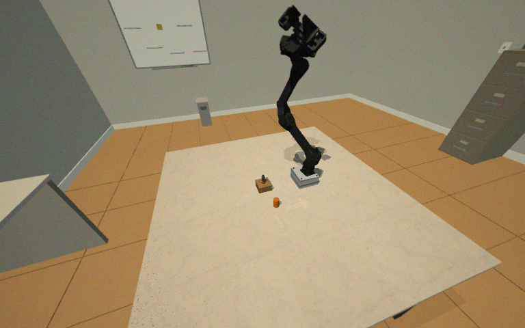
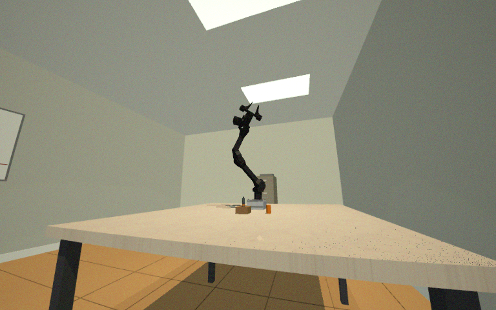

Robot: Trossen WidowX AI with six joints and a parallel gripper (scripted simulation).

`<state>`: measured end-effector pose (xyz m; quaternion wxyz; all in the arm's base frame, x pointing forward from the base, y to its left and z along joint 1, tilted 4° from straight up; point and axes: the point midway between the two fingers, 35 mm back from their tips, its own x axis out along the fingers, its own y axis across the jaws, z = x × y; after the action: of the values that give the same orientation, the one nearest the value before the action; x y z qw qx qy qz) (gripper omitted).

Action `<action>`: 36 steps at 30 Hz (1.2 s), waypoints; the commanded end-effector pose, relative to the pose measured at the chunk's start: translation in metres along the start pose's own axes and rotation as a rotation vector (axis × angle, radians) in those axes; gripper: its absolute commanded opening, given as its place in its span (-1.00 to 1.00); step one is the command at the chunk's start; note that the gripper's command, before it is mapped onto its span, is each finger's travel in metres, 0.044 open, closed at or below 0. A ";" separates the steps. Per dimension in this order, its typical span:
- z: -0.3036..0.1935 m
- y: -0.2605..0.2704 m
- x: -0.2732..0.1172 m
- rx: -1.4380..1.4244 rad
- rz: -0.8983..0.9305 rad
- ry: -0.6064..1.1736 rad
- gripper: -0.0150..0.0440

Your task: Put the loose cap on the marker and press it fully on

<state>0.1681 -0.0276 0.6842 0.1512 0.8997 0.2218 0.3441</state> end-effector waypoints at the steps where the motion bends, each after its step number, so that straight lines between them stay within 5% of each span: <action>1: -0.045 -0.056 -0.003 -0.310 -0.006 0.065 0.34; 9: -0.068 -0.158 0.009 -0.732 -0.069 0.106 0.34; 17: -0.035 -0.243 0.036 -1.133 -0.183 0.080 0.34; 36: 0.216 -0.370 0.053 -1.707 -0.944 -0.139 0.34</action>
<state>0.2099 0.2941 0.4530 0.8587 0.3836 0.1803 0.2881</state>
